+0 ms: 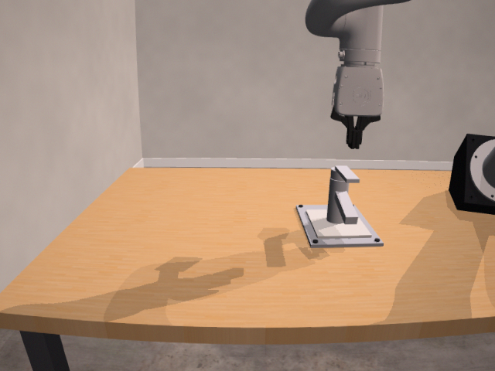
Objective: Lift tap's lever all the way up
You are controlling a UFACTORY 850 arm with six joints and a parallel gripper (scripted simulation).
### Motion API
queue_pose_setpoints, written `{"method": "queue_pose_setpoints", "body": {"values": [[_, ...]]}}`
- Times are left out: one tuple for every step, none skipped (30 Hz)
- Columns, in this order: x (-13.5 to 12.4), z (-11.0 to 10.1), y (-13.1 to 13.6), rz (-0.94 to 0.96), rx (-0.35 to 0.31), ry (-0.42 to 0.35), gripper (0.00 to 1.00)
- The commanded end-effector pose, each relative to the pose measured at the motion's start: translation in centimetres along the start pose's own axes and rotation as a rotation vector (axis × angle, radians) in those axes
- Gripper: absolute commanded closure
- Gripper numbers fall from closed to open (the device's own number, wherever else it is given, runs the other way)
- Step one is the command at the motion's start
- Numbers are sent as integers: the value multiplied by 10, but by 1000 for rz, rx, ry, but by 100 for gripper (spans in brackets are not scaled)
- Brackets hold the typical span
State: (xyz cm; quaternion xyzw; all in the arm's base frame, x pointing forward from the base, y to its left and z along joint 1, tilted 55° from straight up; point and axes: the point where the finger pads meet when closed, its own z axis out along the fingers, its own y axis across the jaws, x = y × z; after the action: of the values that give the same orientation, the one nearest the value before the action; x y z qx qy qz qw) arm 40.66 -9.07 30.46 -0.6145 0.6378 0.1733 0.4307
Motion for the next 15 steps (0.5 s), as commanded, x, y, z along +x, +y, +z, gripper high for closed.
{"method": "queue_pose_setpoints", "body": {"values": [[0,0,0,-1,1,1,100],[0,0,0,-1,1,1,100],[0,0,0,-1,1,1,100],[0,0,0,-1,1,1,100],[0,0,0,-1,1,1,100],[0,0,0,-1,1,1,100],[0,0,0,-1,1,1,100],[0,0,0,-1,1,1,32],[0,0,0,-1,1,1,32],[0,0,0,-1,1,1,32],[0,0,0,-1,1,1,32],[0,0,0,-1,1,1,32],[0,0,0,-1,1,1,32],[0,0,0,-1,1,1,32],[0,0,0,-1,1,1,32]]}}
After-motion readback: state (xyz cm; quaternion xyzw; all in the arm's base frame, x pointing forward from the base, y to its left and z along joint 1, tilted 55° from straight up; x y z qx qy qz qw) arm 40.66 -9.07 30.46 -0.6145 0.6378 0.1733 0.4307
